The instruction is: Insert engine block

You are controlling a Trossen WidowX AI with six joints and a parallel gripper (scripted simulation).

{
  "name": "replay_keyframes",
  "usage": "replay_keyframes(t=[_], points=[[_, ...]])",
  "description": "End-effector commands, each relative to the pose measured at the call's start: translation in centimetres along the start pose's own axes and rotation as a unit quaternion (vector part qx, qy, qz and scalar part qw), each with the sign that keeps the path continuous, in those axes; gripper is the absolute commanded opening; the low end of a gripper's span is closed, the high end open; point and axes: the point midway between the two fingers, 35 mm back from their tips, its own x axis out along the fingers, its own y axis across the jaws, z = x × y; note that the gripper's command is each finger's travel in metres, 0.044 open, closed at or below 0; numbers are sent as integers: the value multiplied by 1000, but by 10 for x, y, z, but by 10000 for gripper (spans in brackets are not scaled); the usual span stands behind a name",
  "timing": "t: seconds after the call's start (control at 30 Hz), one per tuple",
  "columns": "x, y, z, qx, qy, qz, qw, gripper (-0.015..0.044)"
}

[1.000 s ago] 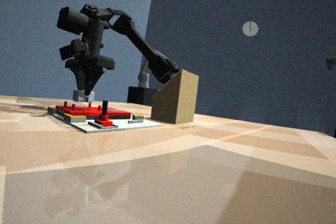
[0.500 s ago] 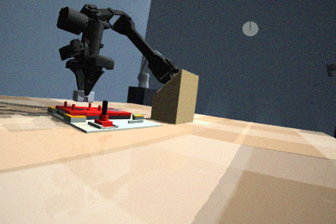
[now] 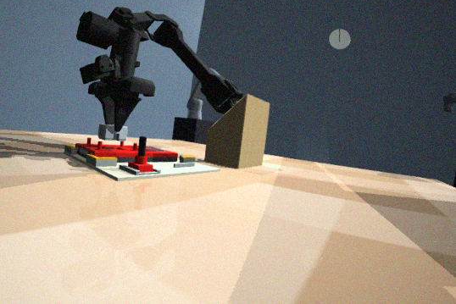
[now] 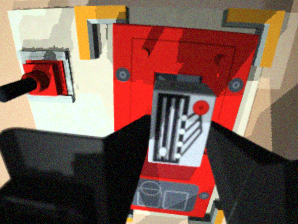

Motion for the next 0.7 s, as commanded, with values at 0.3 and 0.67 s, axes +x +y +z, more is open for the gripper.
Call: replay_keyframes(t=[0.3,0.67], points=[[3,0,0,2,-1,-2,1000,160],[6,-1,0,1,-1,-2,1000,160]])
